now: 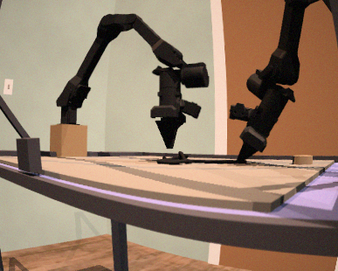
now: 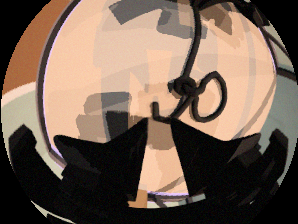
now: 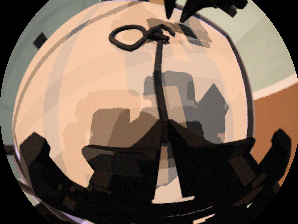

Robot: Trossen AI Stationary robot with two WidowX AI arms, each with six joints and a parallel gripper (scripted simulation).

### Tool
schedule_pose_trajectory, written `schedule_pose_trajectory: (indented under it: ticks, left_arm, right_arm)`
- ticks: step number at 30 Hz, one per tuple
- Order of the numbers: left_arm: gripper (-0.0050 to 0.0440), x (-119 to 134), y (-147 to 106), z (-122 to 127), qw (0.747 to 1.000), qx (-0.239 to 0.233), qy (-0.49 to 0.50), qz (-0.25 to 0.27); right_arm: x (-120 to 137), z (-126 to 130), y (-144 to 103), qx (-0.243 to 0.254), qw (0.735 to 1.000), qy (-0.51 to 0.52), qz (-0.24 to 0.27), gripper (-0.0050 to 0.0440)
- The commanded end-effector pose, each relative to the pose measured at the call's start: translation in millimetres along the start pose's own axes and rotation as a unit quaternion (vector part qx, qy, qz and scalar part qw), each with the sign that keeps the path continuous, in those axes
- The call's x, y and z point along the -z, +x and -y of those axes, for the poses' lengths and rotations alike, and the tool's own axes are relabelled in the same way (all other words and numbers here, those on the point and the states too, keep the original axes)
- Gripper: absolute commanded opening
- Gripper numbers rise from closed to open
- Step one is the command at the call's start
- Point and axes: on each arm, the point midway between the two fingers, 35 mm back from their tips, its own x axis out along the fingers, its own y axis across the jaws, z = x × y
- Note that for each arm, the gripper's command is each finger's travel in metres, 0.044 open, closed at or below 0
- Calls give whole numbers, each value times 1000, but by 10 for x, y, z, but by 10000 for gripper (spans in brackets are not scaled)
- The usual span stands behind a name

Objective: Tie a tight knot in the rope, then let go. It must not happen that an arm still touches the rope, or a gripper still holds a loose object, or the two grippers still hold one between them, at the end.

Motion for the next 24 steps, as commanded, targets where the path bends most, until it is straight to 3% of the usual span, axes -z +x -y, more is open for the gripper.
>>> schedule_pose_trajectory:
  ticks: [1, 24]
  left_arm:
    - [125, -16, 35, -3, 1000, 0, 2, 4]
    - [125, -17, 123, -3, 1000, 0, 2, 4]
  right_arm:
    - [-64, 49, -41, 8, 1000, -4, 8, 30]
    - [-64, 49, -41, 8, 1000, -4, 8, 30]
